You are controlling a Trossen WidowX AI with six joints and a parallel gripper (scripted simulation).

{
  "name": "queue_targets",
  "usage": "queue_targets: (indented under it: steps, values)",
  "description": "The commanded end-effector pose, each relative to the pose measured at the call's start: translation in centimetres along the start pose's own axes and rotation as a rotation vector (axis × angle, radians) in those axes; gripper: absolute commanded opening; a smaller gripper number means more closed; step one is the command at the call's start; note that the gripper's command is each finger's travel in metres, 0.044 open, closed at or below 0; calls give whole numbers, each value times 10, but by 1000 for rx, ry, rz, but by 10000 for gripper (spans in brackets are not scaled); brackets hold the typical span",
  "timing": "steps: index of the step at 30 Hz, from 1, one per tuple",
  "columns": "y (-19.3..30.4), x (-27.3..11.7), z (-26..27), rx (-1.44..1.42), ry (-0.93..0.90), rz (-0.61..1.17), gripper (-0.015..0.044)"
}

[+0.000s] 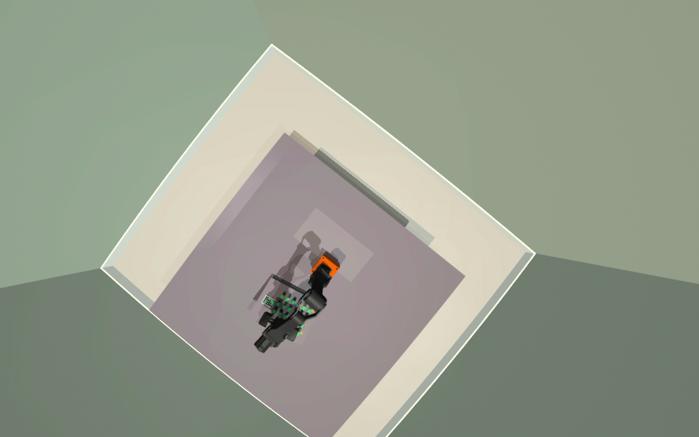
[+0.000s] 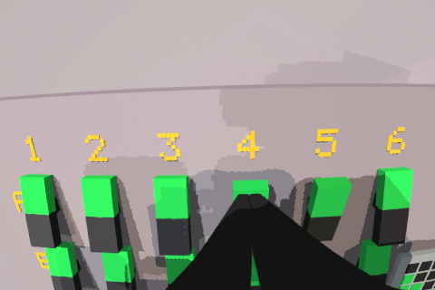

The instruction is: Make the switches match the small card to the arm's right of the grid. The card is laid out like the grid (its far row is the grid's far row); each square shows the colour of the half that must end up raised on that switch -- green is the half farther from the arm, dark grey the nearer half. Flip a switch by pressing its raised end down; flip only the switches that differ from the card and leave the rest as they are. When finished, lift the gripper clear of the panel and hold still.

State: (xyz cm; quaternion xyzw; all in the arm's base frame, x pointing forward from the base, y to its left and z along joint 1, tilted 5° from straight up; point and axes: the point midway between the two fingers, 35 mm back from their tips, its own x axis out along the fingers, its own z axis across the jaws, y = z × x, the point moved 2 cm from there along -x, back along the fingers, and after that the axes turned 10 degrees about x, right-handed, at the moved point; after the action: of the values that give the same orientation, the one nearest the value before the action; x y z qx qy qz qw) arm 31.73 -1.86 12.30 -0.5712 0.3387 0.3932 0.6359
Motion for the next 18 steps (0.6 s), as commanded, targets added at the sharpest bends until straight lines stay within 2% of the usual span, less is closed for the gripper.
queue_targets:
  steps: [1,18]
  values:
    - [0,1,-1,3,4,-1,0]
    - [0,3,-1,3,4,-1,0]
